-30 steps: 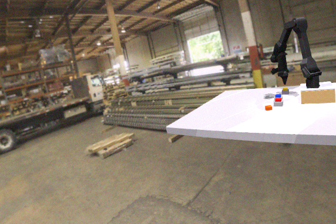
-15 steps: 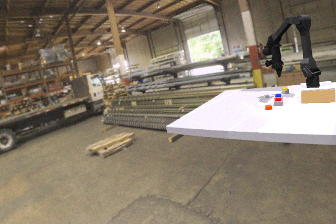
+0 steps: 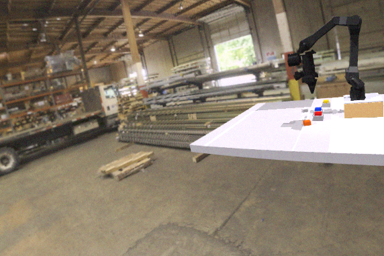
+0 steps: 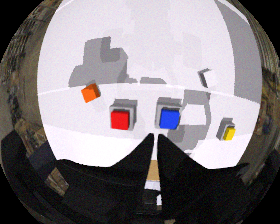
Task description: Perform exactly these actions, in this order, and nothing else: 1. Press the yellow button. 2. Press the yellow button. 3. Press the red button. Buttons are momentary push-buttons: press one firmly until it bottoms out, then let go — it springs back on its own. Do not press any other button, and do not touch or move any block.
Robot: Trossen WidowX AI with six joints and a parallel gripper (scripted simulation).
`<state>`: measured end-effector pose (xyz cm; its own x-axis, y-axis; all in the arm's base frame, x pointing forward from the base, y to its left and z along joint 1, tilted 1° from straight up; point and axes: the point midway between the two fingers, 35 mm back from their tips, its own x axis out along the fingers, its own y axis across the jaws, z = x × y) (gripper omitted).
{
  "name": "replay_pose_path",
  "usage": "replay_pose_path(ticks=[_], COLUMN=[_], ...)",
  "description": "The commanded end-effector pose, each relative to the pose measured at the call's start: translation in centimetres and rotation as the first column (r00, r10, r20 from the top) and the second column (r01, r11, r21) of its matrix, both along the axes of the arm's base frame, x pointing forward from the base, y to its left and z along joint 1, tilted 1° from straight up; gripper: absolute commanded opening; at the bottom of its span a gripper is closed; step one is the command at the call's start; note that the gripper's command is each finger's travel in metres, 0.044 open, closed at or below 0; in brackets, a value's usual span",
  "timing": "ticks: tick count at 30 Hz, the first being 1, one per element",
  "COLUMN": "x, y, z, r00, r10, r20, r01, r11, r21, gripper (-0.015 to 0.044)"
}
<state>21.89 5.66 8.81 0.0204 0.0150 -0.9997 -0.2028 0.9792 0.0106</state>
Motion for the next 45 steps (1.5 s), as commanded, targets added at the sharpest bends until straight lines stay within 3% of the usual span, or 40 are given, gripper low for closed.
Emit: replay_pose_path(ticks=[1, 8, 14, 45], x=[-2.3, -4.0, -3.9, -3.9], y=[3.3, 5.3, 5.4, 5.5], z=[0.0, -0.3, -6.2, -9.7], r00=[1.000, 1.000, 1.000, 1.000], r10=[-0.005, 0.001, 0.001, 0.001], r20=[0.001, -0.002, -0.003, -0.003], r01=[0.005, -0.001, -0.001, -0.001], r11=[1.000, 1.000, 1.000, 1.000], r21=[0.006, 0.007, 0.007, 0.007], gripper=[0.0020, 0.0020, 0.0020, 0.0020])
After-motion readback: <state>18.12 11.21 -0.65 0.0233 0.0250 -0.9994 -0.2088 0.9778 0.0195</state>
